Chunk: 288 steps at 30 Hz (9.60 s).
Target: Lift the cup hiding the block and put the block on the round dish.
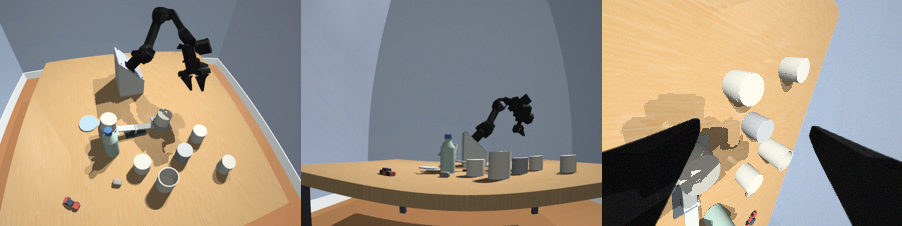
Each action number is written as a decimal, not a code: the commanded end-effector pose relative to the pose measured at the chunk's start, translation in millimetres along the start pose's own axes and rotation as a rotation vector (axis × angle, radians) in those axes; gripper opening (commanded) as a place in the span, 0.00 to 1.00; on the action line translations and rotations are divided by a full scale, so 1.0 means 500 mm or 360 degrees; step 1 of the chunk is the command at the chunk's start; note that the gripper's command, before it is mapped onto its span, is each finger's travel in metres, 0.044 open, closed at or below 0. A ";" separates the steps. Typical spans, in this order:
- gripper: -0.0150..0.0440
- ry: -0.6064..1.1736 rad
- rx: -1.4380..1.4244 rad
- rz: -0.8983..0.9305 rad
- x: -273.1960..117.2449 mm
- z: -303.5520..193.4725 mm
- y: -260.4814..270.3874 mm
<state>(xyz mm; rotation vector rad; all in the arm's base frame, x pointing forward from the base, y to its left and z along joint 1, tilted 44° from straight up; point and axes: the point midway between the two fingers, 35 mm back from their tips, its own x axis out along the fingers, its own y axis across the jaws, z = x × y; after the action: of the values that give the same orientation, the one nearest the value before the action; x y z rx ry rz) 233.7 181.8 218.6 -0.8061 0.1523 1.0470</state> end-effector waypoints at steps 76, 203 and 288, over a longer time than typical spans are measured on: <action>1.00 0.0250 0.3227 0.0064 -0.151 -0.523 0.089; 0.25 0.1732 0.4813 -0.0185 0.211 -0.310 0.125; 0.25 0.1736 0.4813 -0.0186 0.043 -0.300 -0.006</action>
<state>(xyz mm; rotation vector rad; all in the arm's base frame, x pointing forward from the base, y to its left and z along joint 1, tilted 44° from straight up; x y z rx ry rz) 283.9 101.3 99.5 -2.3257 -2.8167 0.9619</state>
